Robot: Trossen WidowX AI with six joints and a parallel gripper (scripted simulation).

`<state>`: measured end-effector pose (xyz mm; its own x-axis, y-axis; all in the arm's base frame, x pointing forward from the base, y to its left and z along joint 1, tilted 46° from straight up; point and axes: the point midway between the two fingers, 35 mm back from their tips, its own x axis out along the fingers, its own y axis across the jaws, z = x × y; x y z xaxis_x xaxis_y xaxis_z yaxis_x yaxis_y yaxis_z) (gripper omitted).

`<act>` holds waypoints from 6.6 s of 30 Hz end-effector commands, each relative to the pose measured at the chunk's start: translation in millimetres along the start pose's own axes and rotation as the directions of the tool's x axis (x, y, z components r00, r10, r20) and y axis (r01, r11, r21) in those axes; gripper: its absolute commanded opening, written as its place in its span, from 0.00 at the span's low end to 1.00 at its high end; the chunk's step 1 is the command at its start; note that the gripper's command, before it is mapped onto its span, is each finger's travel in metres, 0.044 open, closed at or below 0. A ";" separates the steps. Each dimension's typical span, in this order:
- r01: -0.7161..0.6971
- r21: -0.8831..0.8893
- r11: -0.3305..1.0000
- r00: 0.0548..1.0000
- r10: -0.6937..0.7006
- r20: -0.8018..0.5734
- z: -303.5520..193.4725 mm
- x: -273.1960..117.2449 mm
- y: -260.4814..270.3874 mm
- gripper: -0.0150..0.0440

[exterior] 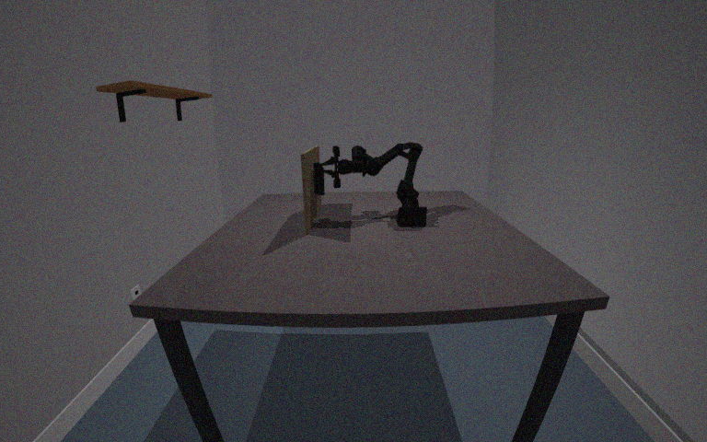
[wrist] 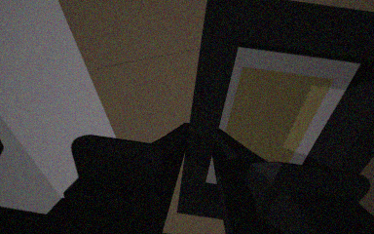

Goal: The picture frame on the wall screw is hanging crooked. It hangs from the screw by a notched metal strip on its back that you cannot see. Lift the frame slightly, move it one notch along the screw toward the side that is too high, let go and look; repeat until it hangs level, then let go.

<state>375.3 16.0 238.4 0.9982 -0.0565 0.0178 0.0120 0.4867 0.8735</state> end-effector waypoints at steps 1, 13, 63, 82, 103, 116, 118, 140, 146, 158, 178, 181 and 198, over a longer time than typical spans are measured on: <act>-0.011 0.004 1.000 1.000 0.011 -0.004 -1.7 -0.1 2.6 0.25; -0.011 0.004 1.000 1.000 0.011 -0.004 -2.3 -0.1 2.6 0.25; -0.002 -0.042 0.999 1.000 0.002 0.001 -0.5 0.0 -6.4 0.25; -0.002 -0.156 0.988 1.000 0.002 0.002 -1.0 -0.2 -4.7 0.25; -0.002 -0.269 0.963 1.000 0.003 0.003 -1.7 -0.2 -3.1 0.25; -0.005 -0.287 0.958 1.000 0.005 0.001 -2.3 -0.2 -2.9 0.48; -0.005 -0.287 0.958 1.000 0.005 0.001 -2.3 -0.2 -2.9 0.57; -0.005 0.003 1.000 1.000 0.005 -0.008 -0.4 -99.9 -11.9 0.69; -0.006 -0.013 1.000 1.000 0.006 -0.008 -6.2 -98.9 9.3 0.69; 0.000 0.002 1.000 1.000 0.000 -0.012 -16.9 -119.8 44.1 0.69; 0.001 0.003 1.000 1.000 -0.001 -0.011 -16.7 -120.4 44.8 0.69; 0.001 0.003 1.000 1.000 -0.001 -0.011 -16.7 -120.4 44.8 0.69; 0.001 0.003 1.000 1.000 -0.001 -0.011 -16.7 -120.4 44.8 0.69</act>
<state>256.8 59.6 267.1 0.9989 -0.0445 0.0121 0.0111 0.4857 0.8740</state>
